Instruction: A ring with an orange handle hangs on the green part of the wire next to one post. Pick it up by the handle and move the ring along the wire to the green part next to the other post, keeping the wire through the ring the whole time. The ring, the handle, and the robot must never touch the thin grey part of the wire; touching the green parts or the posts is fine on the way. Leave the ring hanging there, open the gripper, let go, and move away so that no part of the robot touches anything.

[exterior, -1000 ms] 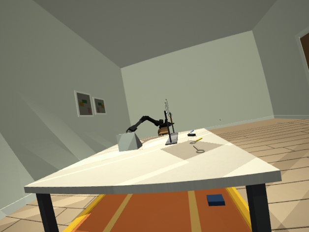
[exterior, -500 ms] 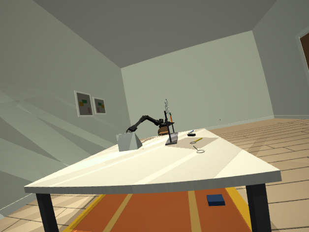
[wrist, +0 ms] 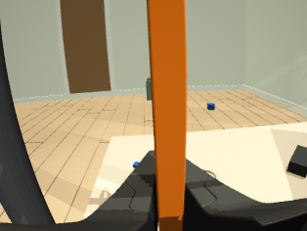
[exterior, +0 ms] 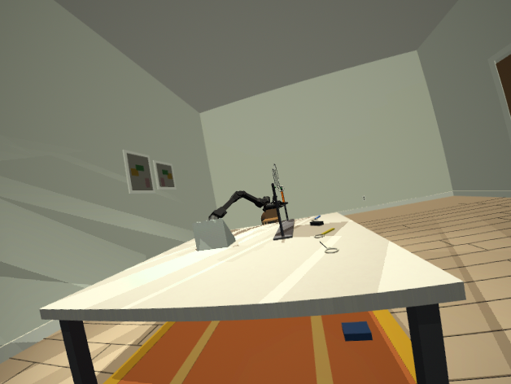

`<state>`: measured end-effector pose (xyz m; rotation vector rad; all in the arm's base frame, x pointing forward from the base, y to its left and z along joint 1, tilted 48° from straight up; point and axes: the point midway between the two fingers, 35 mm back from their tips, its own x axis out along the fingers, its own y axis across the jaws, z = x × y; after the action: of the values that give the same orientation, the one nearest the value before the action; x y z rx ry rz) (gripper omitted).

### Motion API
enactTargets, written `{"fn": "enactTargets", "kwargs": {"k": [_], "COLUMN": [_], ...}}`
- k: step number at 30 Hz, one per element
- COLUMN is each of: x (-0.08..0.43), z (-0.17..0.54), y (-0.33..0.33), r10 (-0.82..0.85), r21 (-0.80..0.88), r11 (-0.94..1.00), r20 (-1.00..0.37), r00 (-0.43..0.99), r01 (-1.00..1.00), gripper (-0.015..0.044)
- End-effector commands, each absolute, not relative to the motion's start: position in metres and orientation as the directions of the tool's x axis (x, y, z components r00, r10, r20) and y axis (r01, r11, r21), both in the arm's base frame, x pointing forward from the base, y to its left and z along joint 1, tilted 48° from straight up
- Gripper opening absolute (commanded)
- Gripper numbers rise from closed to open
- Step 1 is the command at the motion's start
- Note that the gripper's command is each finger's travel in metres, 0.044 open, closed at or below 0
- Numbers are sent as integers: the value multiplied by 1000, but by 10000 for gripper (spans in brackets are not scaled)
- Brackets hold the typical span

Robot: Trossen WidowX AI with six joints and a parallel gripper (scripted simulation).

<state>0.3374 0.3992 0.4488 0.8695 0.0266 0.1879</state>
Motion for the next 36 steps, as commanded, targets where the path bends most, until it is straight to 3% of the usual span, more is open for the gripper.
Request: {"fn": "enactTargets", "kwargs": {"k": [1, 19, 36], "x": [337, 336, 302], "z": [451, 451, 439], "y": [398, 397, 375], "r10": [176, 184, 401], "r21": [764, 764, 762], "r11": [626, 626, 629], "r20": [56, 49, -147], "r00": [983, 982, 904], "r01": [-156, -156, -155], "gripper": [-150, -150, -150]}}
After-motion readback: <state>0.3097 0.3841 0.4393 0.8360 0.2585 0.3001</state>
